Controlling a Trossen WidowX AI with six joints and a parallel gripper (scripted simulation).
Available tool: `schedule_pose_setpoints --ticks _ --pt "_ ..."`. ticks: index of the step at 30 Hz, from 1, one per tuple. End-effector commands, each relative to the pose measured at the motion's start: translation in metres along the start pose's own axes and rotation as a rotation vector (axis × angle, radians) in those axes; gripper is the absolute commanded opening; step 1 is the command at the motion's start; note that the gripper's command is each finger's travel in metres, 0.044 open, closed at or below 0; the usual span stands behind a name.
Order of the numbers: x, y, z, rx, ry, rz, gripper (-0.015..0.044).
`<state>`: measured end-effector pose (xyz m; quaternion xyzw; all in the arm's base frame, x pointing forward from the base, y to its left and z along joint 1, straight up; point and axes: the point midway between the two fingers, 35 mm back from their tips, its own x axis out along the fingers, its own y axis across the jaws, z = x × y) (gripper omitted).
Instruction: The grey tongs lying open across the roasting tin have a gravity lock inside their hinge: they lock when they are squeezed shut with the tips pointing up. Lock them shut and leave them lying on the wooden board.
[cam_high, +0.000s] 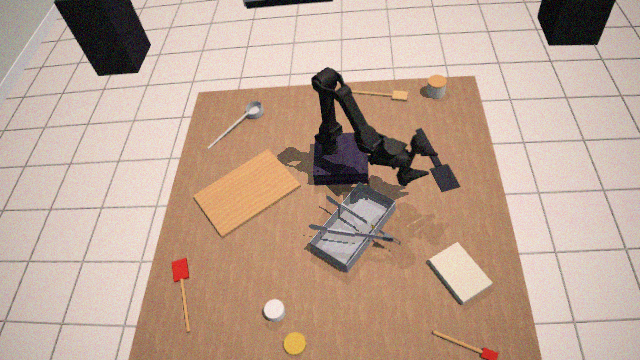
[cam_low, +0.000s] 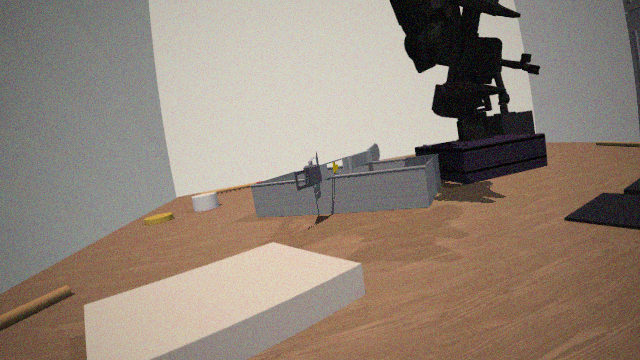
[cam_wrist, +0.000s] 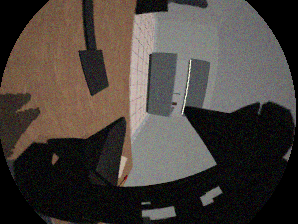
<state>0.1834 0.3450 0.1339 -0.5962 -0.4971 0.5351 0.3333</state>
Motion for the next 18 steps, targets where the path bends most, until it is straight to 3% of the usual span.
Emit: schedule_pose_setpoints --ticks 1,5,9,18 --pt "0.0 0.0 0.0 0.0 0.0 0.0 0.0426" --pt "-0.001 0.013 -0.024 0.165 0.056 0.085 0.044" --pt "-0.015 0.044 -0.072 0.544 0.208 0.269 0.044" --pt "-0.108 0.111 -0.139 1.401 0.725 0.648 0.044"
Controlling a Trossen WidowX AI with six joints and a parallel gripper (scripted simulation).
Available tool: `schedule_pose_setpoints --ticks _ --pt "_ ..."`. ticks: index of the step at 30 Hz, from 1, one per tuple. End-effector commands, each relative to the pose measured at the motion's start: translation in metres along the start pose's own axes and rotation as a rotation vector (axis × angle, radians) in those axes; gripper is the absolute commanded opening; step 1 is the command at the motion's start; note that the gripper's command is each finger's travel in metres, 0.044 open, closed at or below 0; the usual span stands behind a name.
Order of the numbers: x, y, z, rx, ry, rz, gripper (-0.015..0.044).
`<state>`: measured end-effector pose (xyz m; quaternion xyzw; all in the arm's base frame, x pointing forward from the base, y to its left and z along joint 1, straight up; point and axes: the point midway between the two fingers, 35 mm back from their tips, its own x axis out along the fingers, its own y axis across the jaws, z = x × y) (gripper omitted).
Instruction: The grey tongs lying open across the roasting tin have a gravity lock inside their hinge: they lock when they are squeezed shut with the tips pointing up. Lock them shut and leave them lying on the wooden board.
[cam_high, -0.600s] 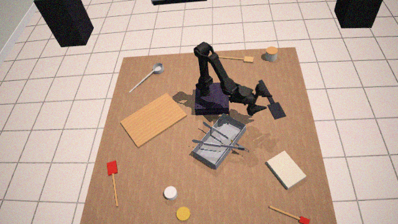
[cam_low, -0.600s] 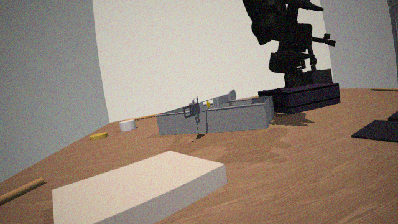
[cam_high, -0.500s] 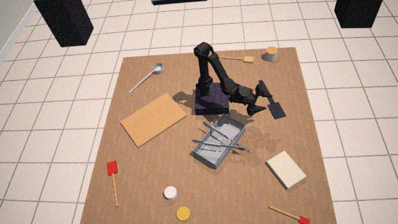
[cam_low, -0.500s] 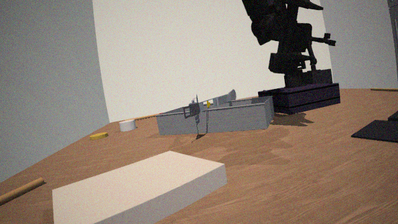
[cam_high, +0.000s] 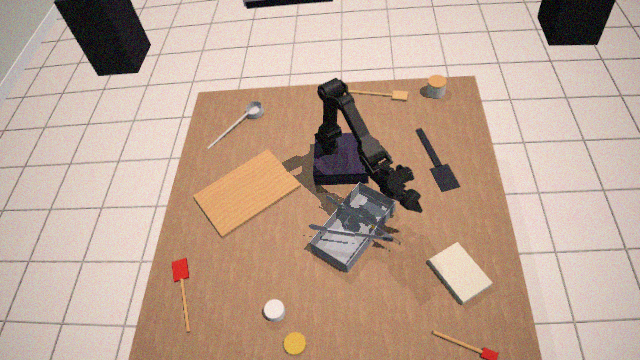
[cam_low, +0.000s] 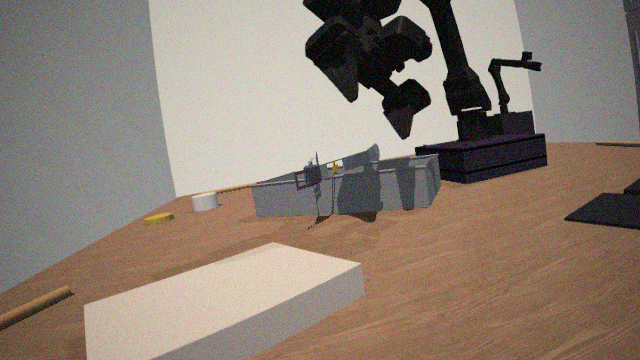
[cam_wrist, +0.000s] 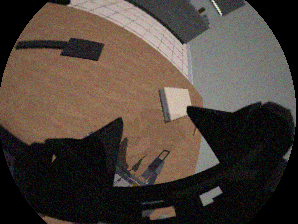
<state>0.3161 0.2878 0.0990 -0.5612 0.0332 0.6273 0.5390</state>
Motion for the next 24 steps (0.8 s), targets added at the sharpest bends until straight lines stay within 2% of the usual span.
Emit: schedule_pose_setpoints --ticks 1,10,24 --pt "-0.031 0.004 -0.072 0.515 0.304 0.167 0.044" --pt "-0.094 0.026 -0.126 1.011 0.677 0.303 0.044" --pt "-0.1 0.027 -0.134 1.02 0.685 0.305 0.044"
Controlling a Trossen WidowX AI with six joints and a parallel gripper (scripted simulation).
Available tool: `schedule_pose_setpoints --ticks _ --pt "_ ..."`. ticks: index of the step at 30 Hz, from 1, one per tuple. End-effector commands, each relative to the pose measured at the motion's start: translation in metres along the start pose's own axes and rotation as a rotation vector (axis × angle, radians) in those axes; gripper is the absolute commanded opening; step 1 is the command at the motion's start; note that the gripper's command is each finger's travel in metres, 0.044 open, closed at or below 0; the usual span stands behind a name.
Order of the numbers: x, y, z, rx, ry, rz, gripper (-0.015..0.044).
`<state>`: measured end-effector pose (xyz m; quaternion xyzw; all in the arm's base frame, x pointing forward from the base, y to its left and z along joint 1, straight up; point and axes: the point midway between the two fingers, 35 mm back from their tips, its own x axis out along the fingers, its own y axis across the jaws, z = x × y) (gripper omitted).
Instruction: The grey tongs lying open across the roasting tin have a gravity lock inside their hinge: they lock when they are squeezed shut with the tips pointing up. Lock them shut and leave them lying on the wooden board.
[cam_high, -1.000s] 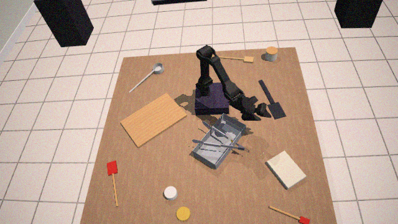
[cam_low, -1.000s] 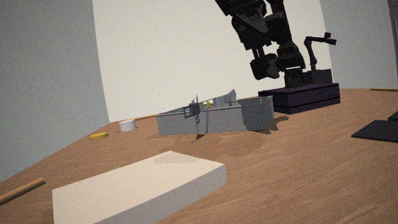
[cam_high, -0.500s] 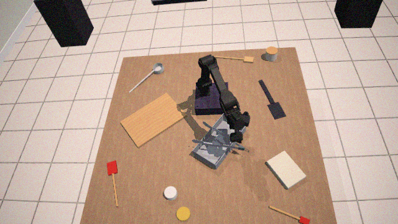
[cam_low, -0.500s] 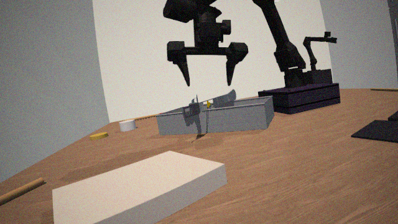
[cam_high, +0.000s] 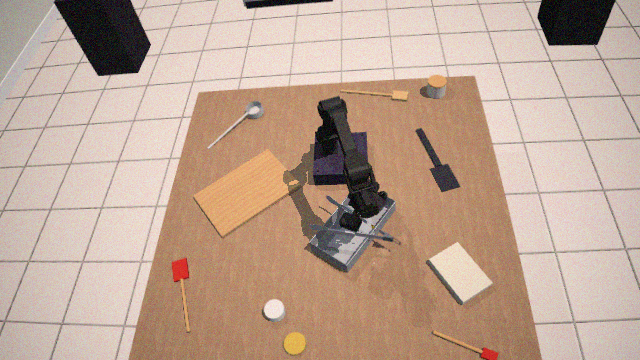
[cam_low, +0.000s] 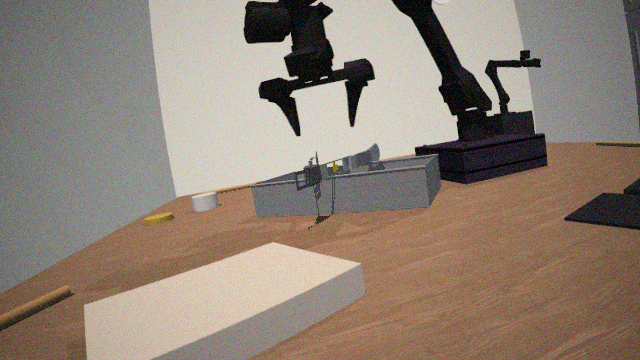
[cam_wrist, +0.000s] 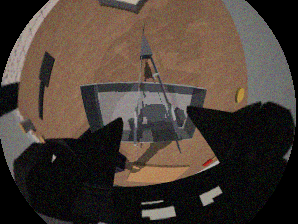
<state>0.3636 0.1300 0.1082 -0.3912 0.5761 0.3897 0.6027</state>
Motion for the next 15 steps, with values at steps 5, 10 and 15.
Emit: schedule_pose_setpoints --ticks 5,10,15 --pt "0.001 -0.003 -0.003 0.004 0.006 -0.002 0.044" --pt "0.007 -0.004 -0.002 0.004 0.006 -0.002 0.044" --pt "0.015 -0.004 -0.002 0.004 0.006 -0.002 0.044"
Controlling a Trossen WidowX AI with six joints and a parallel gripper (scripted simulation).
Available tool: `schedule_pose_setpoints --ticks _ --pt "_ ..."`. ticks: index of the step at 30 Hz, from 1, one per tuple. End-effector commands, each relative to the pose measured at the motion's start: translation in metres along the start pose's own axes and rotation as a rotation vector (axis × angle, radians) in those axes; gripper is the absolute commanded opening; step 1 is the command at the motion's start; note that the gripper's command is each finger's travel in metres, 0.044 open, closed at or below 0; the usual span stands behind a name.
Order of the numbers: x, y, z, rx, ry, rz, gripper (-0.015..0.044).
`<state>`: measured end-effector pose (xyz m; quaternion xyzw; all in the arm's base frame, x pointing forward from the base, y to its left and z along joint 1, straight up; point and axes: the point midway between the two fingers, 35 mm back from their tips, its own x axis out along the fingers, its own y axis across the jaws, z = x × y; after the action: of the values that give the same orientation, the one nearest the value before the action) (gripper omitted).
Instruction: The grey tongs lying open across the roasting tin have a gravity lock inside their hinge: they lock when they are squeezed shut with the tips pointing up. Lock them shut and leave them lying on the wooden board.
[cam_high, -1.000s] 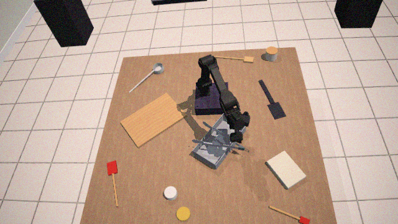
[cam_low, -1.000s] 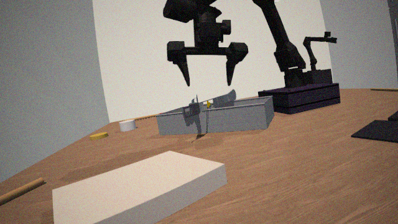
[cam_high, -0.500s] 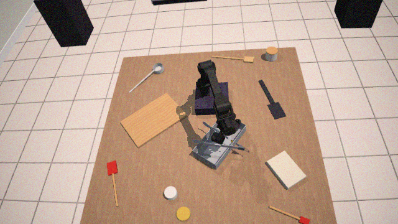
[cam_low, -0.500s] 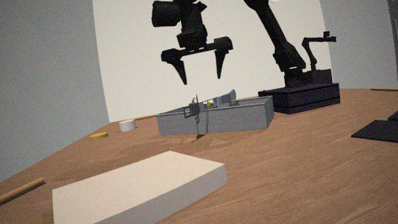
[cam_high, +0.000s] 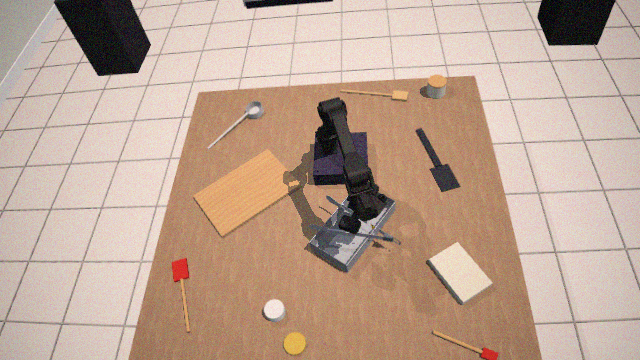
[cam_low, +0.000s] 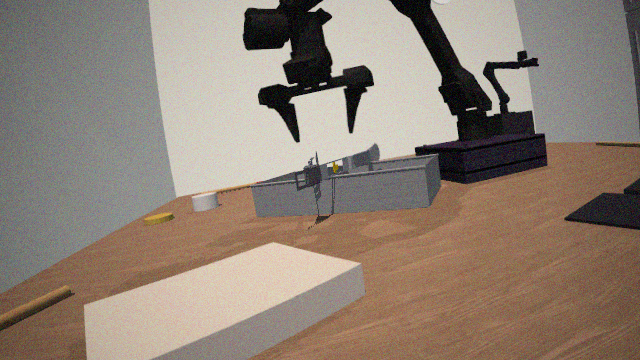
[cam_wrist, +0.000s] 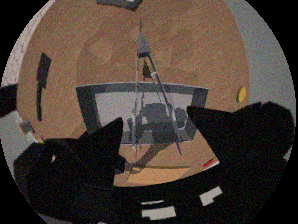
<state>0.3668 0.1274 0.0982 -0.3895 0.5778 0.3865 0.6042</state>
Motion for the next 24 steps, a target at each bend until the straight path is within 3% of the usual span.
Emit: schedule_pose_setpoints --ticks 1,24 --pt "0.007 -0.001 0.0 -0.005 0.004 0.0 0.044" --pt "0.045 -0.002 0.0 -0.005 0.004 0.0 0.044"
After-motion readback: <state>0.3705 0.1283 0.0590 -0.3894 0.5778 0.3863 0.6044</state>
